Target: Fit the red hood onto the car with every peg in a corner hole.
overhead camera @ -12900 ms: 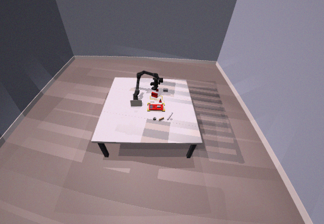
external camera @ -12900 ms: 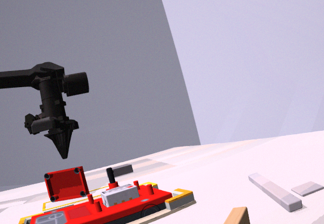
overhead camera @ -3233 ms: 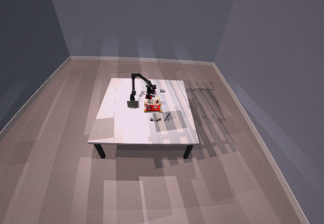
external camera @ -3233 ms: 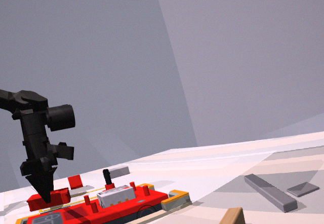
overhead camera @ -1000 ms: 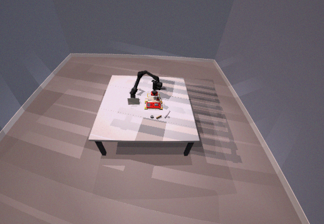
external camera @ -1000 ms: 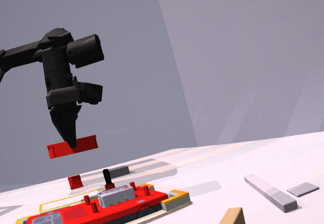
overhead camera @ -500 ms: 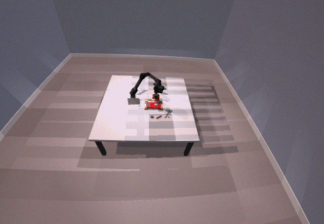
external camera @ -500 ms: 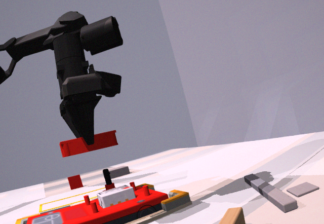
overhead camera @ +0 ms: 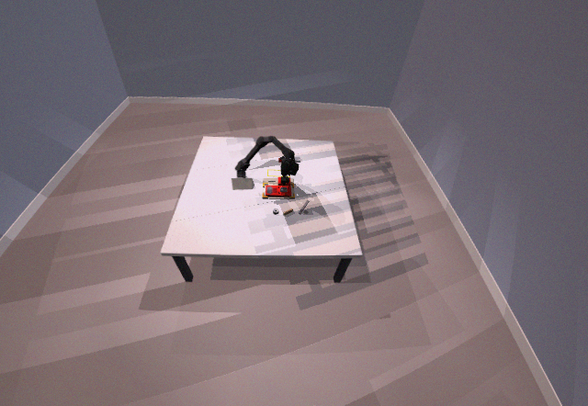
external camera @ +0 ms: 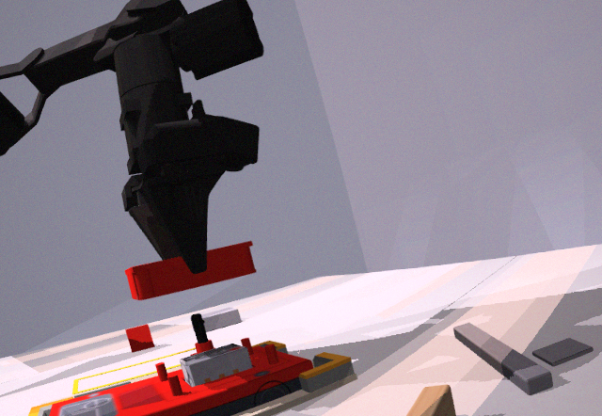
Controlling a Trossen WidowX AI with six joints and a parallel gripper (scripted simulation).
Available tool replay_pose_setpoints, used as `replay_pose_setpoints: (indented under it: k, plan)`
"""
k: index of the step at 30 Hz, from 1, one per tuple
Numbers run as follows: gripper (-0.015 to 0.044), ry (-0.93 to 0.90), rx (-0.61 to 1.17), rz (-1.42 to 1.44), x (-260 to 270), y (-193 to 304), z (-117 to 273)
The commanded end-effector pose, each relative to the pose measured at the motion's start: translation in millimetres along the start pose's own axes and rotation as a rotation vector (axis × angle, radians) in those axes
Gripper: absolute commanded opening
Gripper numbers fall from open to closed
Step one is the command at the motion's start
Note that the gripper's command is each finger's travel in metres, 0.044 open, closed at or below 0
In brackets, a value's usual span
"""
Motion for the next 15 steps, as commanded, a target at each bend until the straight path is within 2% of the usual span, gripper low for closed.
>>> replay_pose_setpoints:
  k: [1,7,15]
  plan:
    - [0.0000,0.002,-0.001,0.007,-10,-2,-1]
    - [0.0000,0.002,-0.001,0.007,-7,-2,-9]
    - [0.0000,0.001,-0.001,0.008,-10,-1,-44]
Point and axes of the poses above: the point midway between the two fingers, 35 mm back from their tips, its own z axis back along the fingers, its own x axis across the jaws, y = z × x, the point moved 9 cm from there along z, back along the fingers, and after that the axes turned 9 degrees about -z, right-handed, at the moved point
